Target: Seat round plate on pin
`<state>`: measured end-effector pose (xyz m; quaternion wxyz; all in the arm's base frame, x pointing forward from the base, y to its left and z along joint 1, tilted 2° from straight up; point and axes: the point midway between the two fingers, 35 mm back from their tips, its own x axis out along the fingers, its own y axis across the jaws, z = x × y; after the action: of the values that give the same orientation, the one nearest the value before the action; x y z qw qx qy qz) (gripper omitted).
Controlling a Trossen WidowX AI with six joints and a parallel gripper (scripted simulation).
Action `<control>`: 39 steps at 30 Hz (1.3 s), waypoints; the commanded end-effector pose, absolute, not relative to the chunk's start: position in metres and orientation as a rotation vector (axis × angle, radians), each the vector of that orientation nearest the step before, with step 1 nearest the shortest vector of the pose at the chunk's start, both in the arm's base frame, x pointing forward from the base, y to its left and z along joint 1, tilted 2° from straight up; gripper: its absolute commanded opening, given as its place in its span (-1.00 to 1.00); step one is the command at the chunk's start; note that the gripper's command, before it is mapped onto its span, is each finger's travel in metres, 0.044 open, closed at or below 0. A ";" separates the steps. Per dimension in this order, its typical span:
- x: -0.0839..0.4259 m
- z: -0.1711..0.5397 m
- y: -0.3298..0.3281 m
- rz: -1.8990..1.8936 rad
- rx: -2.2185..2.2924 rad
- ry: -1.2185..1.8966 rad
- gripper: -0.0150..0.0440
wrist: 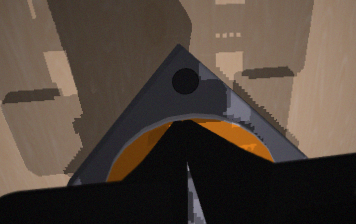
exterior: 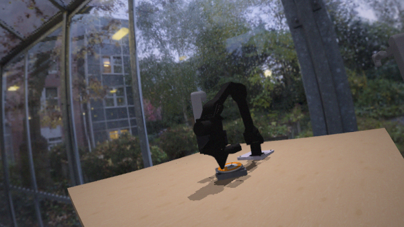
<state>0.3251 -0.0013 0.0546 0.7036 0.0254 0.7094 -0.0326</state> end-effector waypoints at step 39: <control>0.300 0.055 0.042 -0.059 0.064 1.581 -0.49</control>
<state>0.3057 0.0383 0.0558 0.7055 0.0264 0.7077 -0.0286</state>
